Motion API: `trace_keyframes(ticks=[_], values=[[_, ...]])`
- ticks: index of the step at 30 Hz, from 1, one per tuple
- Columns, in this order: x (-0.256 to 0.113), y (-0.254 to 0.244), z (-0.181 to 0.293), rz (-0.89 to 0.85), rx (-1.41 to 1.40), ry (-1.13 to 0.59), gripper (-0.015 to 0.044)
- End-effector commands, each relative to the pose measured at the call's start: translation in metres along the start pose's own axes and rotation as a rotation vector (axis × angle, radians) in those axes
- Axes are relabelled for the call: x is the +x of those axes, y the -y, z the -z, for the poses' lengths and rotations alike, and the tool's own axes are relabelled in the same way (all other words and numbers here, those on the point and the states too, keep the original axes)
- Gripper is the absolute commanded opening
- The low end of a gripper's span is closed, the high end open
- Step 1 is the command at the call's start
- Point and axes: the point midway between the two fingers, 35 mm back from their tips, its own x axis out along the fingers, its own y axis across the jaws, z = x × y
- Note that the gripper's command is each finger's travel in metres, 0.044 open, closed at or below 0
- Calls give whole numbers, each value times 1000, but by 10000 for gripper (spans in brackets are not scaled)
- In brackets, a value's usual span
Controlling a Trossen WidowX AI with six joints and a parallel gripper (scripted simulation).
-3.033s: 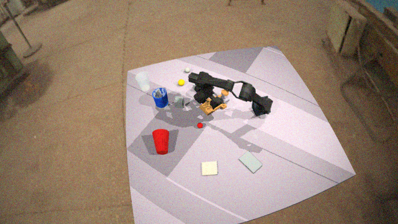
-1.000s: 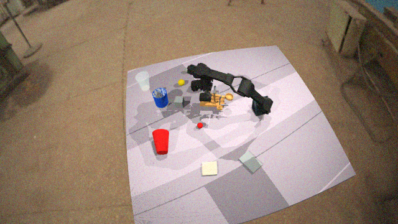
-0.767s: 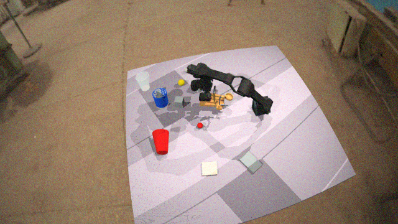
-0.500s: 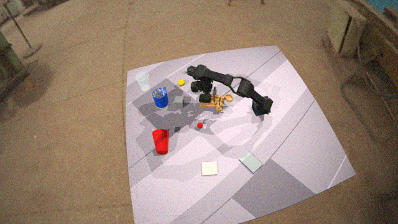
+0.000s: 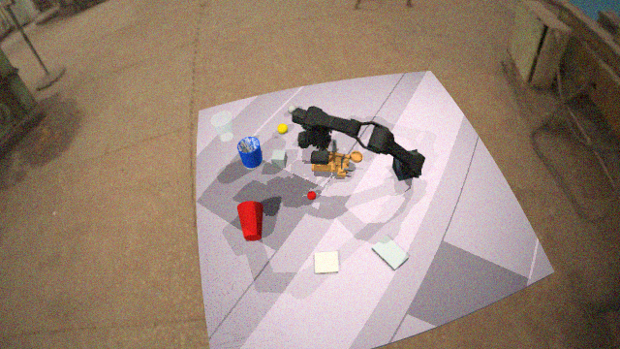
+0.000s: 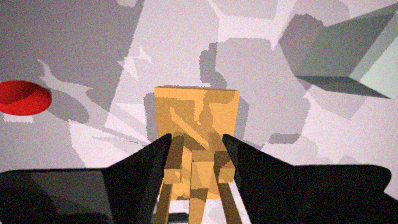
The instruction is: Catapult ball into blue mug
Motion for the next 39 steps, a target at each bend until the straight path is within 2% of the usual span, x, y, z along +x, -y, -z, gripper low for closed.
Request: trace_keyframes(ticks=[1,10,24,27,34,37,39], values=[[5,2,-1,-3,9,9,0],[6,0,0,0,0,0,0],[6,0,0,0,0,0,368],[-11,1,-2,1,0,1,440],[-91,1,1,3,2,0,440],[-93,1,1,3,2,0,440],[-81,1,-3,4,4,15,440]])
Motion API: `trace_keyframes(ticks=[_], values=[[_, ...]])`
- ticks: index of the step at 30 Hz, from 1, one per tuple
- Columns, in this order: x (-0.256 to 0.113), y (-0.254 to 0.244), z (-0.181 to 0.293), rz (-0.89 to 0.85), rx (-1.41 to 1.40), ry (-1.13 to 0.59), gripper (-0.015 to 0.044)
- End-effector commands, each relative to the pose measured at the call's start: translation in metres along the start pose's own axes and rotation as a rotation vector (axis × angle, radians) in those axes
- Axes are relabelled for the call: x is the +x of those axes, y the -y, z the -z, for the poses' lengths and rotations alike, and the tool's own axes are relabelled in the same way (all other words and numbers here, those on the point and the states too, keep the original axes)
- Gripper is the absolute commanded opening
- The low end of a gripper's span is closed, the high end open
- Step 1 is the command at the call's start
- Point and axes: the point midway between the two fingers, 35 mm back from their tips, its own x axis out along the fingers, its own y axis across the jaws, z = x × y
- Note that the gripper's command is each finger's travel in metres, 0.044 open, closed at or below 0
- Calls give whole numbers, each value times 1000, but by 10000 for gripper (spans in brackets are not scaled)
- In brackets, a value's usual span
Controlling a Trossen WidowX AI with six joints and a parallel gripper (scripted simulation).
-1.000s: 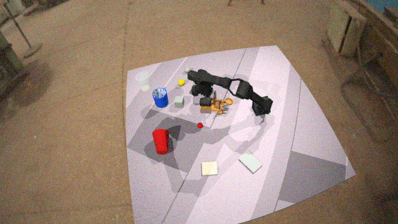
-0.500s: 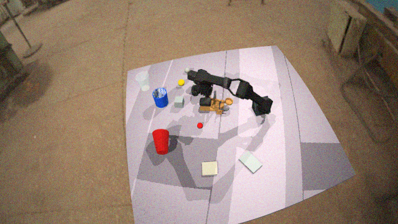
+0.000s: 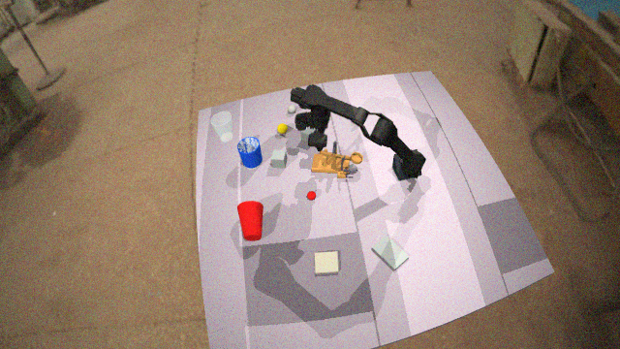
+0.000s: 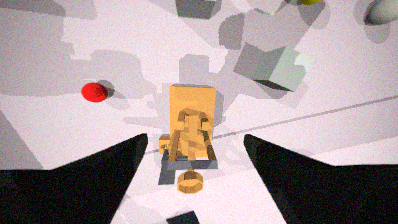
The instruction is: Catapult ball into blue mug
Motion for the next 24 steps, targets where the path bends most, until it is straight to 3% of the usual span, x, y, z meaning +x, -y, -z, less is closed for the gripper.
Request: trace_keyframes(ticks=[1,7,12,24], values=[[5,-2,0,-1,-2,-7,440],[-2,-2,5,-6,3,-15,440],[41,-3,5,-7,2,-14,440],[53,-3,5,-7,2,-14,440]])
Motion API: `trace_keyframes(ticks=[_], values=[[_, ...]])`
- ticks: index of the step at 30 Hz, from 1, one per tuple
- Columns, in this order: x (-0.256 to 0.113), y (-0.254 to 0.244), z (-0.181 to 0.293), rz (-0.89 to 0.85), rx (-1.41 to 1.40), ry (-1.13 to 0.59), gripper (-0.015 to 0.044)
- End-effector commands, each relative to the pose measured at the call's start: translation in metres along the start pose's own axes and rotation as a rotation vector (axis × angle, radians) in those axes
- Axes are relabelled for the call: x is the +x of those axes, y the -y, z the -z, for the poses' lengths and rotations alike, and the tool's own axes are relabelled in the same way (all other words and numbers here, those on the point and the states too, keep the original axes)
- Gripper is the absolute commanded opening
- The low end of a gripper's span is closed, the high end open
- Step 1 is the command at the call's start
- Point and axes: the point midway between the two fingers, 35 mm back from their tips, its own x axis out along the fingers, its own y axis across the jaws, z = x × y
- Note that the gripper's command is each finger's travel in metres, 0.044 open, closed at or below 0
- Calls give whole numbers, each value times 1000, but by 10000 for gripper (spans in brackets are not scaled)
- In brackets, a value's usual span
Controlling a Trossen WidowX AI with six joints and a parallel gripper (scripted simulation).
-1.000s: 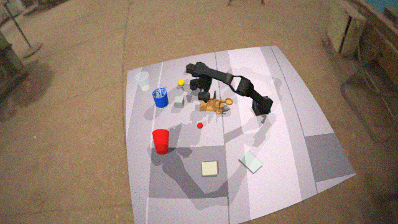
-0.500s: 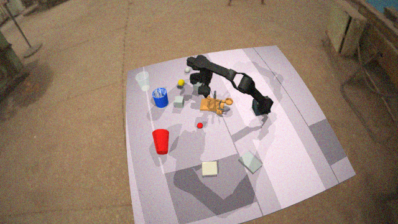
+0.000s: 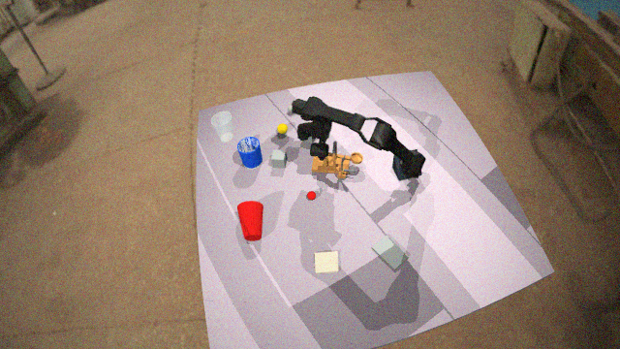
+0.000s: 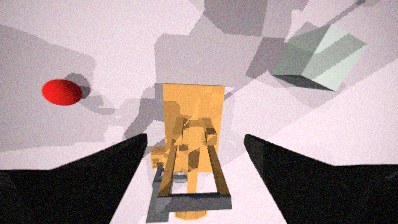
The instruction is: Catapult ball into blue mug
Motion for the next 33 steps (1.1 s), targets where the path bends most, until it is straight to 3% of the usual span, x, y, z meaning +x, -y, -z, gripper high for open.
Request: trace_keyframes(ticks=[1,29,33], values=[[7,-2,-1,-1,1,4,440],[48,-2,0,-3,1,4,440],[45,-2,0,1,-5,2,335]])
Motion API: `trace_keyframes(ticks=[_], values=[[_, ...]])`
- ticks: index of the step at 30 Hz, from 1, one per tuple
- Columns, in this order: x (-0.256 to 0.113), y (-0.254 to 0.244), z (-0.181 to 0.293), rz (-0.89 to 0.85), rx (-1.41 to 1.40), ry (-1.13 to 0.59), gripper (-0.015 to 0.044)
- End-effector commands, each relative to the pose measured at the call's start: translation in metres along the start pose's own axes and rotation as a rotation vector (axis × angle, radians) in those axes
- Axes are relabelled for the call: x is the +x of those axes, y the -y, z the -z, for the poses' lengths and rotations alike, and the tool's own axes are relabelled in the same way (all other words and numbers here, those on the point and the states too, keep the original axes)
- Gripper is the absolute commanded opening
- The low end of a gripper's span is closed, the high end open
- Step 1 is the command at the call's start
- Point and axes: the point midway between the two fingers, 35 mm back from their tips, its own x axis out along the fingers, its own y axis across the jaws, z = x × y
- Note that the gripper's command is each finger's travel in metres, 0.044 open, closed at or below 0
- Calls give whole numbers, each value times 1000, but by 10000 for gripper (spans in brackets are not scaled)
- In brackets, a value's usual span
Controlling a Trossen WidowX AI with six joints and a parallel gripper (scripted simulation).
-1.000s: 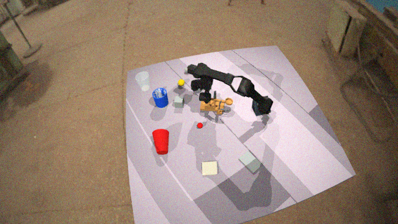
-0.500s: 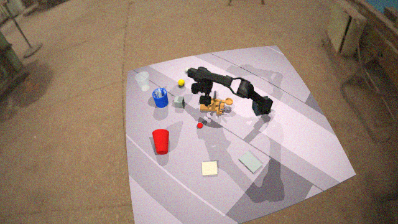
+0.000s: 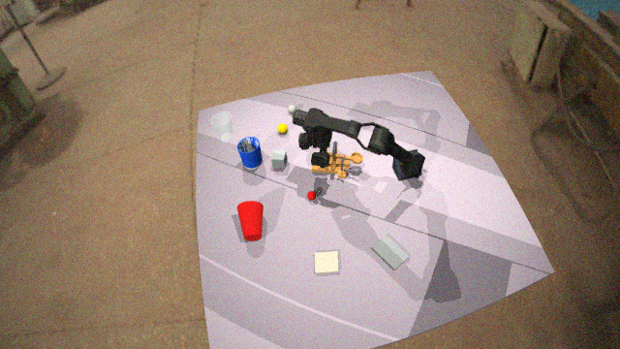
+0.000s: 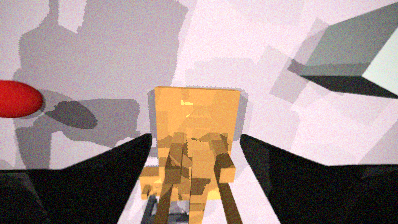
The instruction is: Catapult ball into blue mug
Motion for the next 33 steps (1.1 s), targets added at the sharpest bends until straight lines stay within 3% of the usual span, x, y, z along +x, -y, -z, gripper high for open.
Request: trace_keyframes(ticks=[1,8,13,17,20,33], values=[[-1,0,0,0,0,0,309],[-1,0,0,0,0,0,125],[-1,0,0,0,0,0,92],[-32,1,-1,2,1,0,0],[-50,1,0,2,1,0,0],[-35,2,-1,-1,7,2,0]])
